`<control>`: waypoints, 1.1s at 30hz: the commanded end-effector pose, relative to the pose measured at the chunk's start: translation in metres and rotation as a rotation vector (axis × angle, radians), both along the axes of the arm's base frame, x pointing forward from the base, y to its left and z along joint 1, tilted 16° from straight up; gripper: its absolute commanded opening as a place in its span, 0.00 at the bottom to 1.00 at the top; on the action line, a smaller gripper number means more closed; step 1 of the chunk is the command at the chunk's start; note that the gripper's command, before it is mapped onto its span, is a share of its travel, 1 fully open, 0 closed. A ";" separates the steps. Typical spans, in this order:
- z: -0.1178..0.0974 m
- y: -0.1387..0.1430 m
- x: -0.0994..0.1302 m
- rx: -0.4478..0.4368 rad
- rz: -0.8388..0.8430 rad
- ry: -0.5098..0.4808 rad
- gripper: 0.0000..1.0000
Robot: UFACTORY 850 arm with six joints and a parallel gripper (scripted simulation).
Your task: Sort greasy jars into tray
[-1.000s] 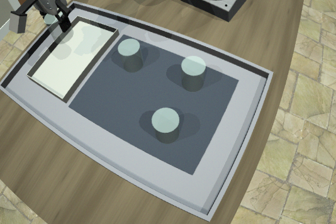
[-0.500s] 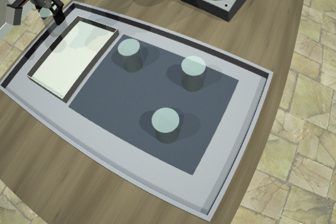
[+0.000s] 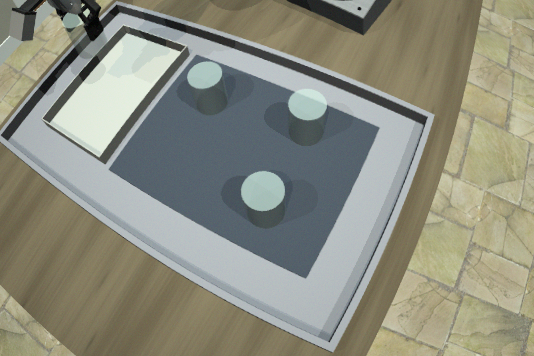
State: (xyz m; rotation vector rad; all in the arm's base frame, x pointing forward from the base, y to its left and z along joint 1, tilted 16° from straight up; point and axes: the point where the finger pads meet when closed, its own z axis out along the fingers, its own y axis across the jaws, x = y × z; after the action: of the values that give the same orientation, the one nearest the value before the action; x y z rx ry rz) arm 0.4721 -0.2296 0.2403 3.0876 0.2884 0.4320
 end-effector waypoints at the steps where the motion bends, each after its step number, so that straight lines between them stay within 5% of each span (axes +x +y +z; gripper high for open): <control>1: -0.009 0.000 0.003 -0.001 0.000 -0.002 0.00; 33: -0.081 0.001 0.024 -0.001 0.000 -0.002 0.00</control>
State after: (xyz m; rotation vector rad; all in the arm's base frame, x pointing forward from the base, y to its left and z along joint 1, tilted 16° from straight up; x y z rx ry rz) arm 0.4928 -0.2286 0.1674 3.0871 0.2878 0.4294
